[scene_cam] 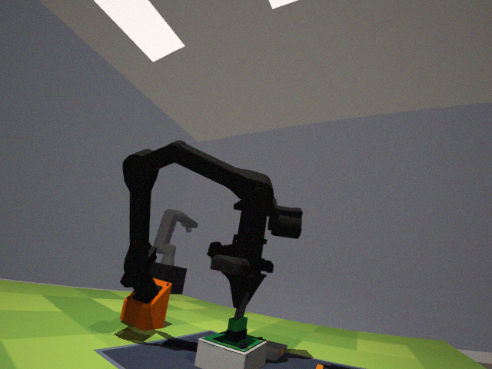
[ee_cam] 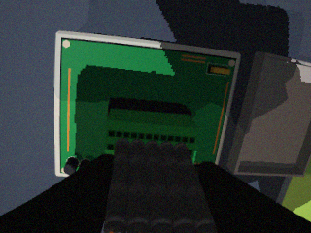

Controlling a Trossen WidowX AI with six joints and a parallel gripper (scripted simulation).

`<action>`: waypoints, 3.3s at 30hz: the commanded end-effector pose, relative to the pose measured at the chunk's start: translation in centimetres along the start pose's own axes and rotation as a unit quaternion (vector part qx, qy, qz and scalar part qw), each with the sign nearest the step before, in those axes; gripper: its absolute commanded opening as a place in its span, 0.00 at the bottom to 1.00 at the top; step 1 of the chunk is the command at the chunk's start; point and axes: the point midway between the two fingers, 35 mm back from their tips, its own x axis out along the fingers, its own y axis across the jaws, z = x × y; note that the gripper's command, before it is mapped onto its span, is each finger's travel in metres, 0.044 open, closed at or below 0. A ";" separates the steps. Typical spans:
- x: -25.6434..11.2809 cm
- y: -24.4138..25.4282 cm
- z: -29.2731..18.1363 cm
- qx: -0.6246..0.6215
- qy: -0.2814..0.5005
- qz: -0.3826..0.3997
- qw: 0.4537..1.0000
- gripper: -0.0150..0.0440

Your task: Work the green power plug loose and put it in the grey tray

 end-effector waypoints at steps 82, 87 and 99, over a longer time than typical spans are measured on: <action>1.8 -0.5 -0.1 0.003 0.019 0.044 0.999 0.25; 1.6 -0.5 -0.1 0.003 0.019 0.044 0.999 0.25; -0.1 -1.4 -0.1 0.004 0.018 0.085 0.996 0.25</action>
